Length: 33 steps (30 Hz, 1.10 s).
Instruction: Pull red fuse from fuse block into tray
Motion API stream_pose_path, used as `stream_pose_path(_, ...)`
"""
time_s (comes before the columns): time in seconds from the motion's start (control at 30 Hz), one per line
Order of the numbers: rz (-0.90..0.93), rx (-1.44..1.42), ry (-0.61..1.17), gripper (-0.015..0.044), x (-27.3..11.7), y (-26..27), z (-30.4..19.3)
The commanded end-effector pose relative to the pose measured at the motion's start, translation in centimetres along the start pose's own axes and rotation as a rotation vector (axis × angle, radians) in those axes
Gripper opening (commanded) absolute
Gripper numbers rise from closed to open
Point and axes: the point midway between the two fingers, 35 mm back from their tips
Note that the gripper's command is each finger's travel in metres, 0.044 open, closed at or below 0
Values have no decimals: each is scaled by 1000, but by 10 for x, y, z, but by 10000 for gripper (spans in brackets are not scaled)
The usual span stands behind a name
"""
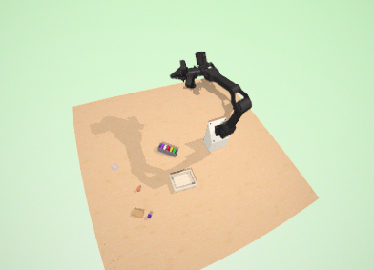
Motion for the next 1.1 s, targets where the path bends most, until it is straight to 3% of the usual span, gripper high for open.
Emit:
stream_pose_path(0.0,192,176,-45,73,50,33,37)
stream_pose_path(0.33,728,494,-9,73,126,141,145)
stream_pose_path(0.5,1017,590,112,73,133,205,199)
stream_pose_path(0.63,1222,627,256,73,118,255,240)
stream_pose_path(1.07,1254,630,285,73,117,263,250)
Point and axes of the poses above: the point midway between the two fingers, 35 mm back from their tips, its own x axis out along the fingers, its own y axis across the jaws, z = x × y, and after that the axes turned 13 degrees about x, right-handed
